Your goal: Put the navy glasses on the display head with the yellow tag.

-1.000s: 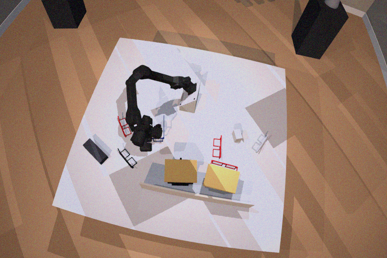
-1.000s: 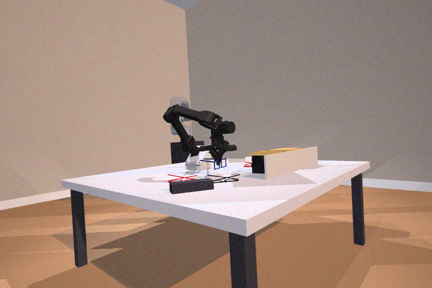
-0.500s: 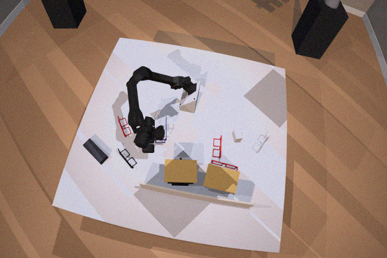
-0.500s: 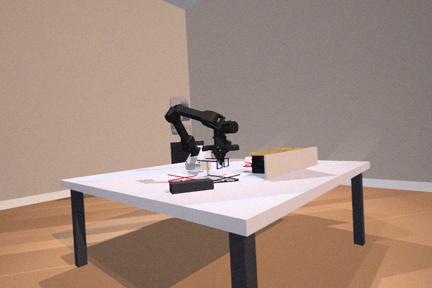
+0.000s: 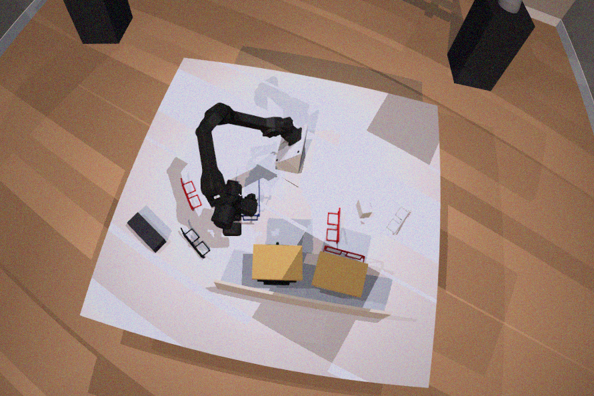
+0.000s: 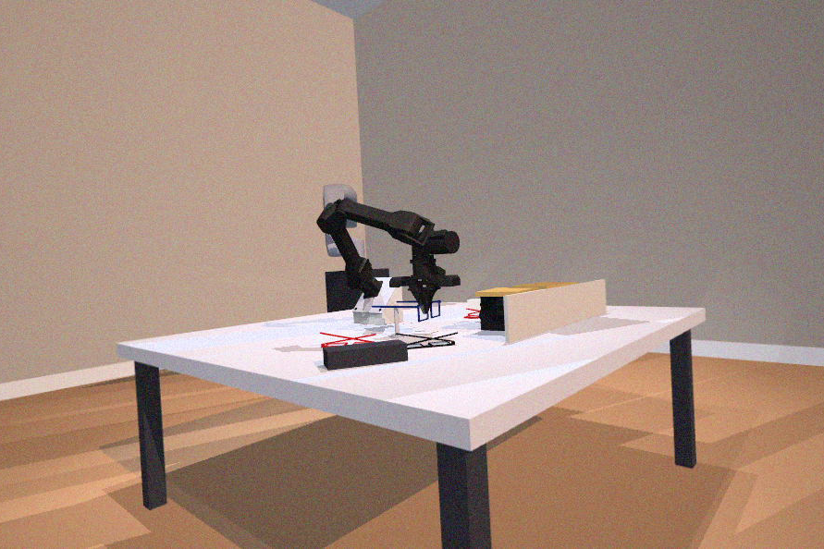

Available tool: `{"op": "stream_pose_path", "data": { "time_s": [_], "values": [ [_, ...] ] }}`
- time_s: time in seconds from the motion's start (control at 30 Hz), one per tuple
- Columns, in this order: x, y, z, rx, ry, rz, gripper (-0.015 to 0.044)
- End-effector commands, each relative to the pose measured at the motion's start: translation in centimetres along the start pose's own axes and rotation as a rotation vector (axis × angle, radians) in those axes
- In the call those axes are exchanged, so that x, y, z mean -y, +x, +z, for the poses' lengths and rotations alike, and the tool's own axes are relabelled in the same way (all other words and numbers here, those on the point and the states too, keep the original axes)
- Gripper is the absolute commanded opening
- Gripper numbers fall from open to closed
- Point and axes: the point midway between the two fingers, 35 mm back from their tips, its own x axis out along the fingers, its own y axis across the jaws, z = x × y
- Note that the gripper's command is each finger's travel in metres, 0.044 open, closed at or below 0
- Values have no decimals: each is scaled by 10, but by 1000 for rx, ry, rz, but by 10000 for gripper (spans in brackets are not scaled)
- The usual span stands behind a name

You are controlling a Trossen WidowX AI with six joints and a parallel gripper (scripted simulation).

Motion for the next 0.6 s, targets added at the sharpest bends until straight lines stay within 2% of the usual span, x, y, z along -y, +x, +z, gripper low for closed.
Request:
{"op": "stream_pose_path", "data": {
  "time_s": [0.0,0.57],
  "values": [
    [2,-2,5,-2,1,-6,0],
    [2,-2,4,-2,1,-6,0]
  ]
}}
